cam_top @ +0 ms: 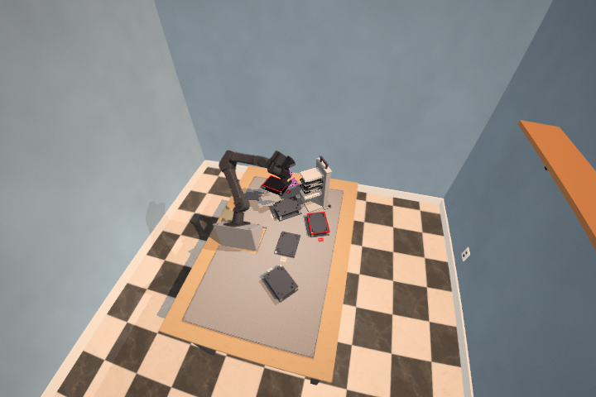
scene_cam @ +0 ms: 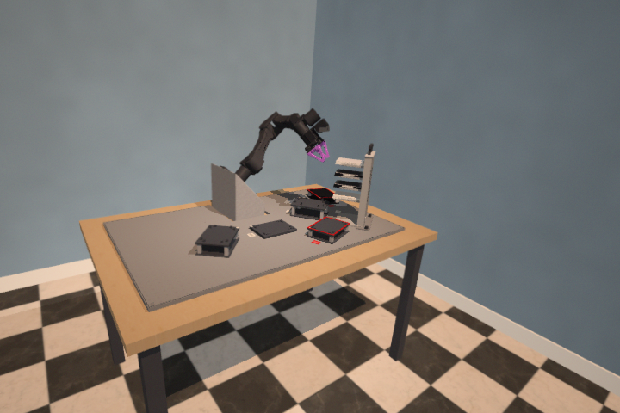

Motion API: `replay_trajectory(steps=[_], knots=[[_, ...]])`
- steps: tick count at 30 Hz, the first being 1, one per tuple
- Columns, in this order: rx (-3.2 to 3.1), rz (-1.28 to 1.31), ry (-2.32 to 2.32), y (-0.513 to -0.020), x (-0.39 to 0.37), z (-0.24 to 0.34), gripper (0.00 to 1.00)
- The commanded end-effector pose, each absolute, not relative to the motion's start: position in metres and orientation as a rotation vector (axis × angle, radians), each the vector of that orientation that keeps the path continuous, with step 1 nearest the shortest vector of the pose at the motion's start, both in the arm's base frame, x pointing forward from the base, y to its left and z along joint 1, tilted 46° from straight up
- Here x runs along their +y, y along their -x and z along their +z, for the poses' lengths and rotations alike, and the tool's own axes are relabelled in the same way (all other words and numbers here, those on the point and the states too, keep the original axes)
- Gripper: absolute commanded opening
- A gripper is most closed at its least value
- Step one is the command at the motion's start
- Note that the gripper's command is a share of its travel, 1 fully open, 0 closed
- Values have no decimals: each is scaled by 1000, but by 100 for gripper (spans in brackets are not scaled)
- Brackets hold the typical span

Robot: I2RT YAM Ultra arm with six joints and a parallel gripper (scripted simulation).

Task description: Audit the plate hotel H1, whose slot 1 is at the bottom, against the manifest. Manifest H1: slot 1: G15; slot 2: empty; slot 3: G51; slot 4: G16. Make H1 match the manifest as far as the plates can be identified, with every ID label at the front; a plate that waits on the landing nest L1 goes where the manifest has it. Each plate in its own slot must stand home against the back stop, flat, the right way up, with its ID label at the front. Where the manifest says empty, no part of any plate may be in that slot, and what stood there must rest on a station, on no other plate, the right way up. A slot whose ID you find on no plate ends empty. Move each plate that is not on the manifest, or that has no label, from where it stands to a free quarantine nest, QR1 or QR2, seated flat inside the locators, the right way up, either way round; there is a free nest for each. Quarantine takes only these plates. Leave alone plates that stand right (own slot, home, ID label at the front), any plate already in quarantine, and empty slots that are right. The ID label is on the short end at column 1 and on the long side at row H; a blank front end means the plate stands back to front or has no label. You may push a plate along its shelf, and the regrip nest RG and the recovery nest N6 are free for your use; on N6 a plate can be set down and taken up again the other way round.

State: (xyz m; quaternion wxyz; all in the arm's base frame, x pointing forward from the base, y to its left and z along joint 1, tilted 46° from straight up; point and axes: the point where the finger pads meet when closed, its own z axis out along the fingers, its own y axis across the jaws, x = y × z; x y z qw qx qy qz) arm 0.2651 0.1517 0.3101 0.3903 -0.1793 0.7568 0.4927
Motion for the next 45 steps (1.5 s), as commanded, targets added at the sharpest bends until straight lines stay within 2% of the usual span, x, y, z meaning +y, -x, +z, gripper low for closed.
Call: replay_trajectory(steps=[1, 36, 45], knots=[[1917, 1239, 446, -266, 150, 311, 100], [1917, 1239, 446, -266, 150, 311, 100], [1924, 1242, 437, -250, 140, 301, 100]])
